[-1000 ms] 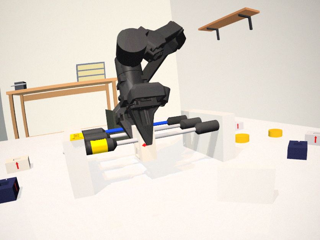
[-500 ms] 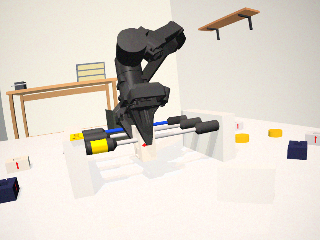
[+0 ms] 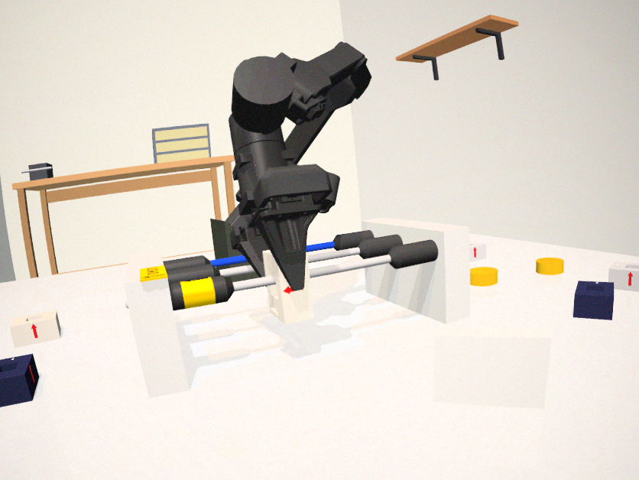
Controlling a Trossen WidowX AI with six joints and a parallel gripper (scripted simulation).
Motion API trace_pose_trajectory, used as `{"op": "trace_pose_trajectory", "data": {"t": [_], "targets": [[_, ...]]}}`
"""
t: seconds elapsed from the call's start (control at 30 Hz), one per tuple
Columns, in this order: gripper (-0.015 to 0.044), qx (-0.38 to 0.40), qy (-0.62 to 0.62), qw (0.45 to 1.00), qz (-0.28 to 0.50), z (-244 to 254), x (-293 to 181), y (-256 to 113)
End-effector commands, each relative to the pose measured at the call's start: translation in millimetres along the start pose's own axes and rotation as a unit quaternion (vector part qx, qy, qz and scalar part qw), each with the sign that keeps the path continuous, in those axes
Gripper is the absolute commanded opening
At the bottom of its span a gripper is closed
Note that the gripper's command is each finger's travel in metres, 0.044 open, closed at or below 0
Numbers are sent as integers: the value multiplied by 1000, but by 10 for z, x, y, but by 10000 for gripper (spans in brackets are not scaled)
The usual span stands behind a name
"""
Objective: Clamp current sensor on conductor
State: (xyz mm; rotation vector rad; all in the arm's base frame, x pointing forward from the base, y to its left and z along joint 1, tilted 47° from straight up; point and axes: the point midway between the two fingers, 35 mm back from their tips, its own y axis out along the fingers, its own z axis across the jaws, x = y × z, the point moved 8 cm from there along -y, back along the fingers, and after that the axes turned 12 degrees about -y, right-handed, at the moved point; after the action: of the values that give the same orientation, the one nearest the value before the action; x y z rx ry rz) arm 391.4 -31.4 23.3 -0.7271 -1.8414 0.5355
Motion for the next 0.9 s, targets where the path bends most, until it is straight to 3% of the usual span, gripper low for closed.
{"op": "trace_pose_trajectory", "data": {"t": [0.0, 0.4, 0.63, 0.87], "targets": [[266, 1, 0, 1000, 0, 1, 1, 0], [266, 1, 0, 1000, 0, 1, 1, 0], [440, 1, 0, 1000, 0, 1, 1, 0], [440, 1, 0, 1000, 0, 1, 1, 0]]}}
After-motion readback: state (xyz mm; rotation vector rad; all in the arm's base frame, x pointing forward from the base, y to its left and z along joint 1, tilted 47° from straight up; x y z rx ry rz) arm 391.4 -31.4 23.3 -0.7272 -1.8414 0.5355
